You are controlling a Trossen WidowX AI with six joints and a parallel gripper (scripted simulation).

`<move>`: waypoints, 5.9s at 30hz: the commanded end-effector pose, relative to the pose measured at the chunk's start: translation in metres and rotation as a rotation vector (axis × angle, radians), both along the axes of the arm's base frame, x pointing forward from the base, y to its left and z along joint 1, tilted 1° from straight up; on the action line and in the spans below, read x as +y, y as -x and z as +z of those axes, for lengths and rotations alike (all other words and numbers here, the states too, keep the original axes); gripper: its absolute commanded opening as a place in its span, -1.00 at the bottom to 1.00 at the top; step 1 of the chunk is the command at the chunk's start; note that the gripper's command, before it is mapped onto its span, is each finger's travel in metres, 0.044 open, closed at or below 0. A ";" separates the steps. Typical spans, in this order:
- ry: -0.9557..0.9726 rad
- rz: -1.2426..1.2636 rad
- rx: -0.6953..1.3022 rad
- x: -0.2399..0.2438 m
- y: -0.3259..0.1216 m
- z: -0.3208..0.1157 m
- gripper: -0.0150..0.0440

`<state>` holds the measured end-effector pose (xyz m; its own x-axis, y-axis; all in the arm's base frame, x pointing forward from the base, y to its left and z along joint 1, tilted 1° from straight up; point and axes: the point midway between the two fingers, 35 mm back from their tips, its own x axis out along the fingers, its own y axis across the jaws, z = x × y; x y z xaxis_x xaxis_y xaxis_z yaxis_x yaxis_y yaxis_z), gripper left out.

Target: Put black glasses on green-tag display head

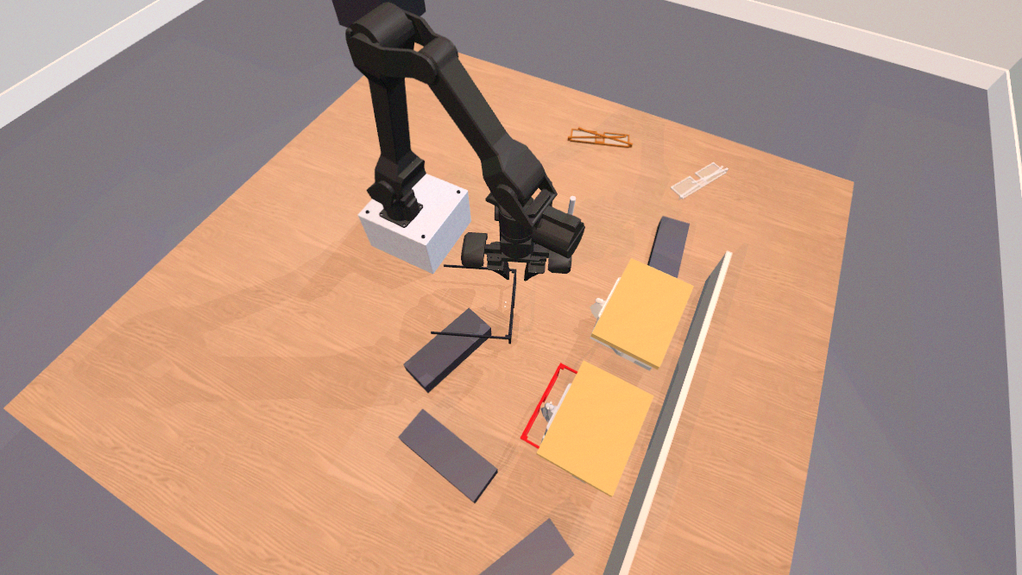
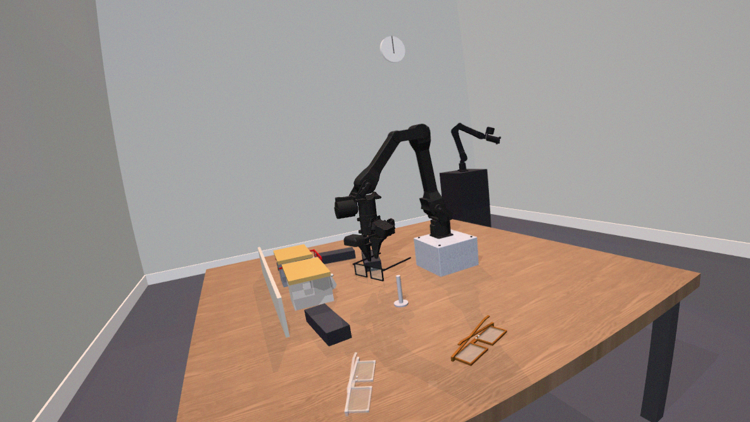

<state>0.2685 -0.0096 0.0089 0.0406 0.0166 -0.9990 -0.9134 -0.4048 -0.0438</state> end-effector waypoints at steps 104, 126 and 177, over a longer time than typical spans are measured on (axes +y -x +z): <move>0.296 0.780 0.093 0.096 0.034 0.067 -0.49; 0.542 1.323 0.090 0.153 0.068 0.089 -0.49; 0.977 2.069 -0.012 0.222 0.142 0.128 -0.49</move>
<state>0.1271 0.2128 0.1375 0.6190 -0.2969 -0.7272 0.6276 -0.3697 0.6852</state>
